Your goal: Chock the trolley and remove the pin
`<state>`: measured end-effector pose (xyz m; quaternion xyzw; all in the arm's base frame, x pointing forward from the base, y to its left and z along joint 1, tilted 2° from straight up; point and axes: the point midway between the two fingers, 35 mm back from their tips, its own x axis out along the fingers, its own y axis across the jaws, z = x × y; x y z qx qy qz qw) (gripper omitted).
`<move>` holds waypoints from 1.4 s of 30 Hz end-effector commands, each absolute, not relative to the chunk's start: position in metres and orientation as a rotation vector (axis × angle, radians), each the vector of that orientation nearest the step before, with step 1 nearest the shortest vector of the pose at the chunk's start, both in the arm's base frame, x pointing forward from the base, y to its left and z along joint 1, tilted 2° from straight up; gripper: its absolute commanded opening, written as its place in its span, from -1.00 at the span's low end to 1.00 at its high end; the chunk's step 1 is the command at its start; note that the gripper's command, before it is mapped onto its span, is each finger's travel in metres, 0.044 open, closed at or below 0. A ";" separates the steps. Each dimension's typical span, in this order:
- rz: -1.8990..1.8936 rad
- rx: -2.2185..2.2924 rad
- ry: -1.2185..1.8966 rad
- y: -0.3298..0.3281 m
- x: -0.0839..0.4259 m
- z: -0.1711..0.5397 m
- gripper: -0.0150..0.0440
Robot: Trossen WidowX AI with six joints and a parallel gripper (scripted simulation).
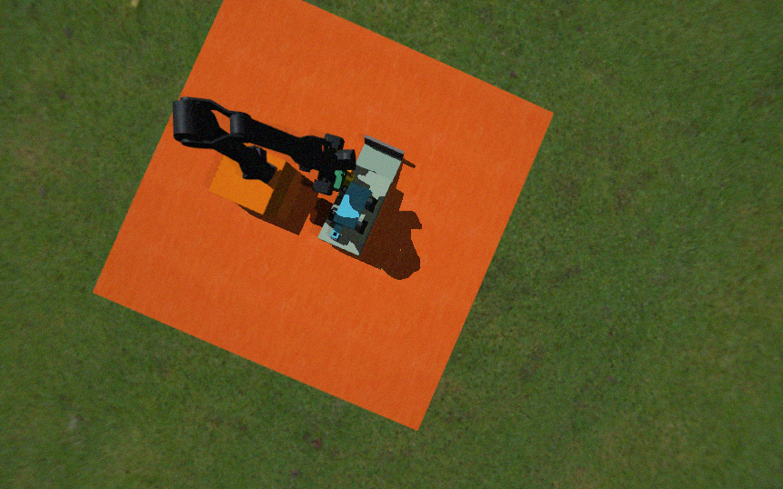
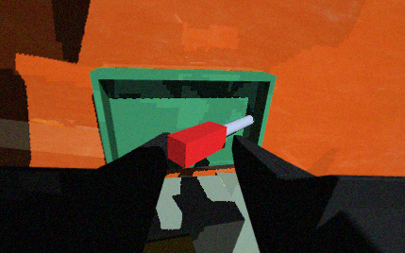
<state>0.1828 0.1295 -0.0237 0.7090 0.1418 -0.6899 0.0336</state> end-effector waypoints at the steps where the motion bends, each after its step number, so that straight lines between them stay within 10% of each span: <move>1: -2.124 2.179 0.442 0.127 0.183 -0.026 0.15; 37: -2.123 2.178 0.440 0.114 0.187 -0.038 0.15; 42: -2.119 2.184 0.436 0.116 0.188 -0.035 0.60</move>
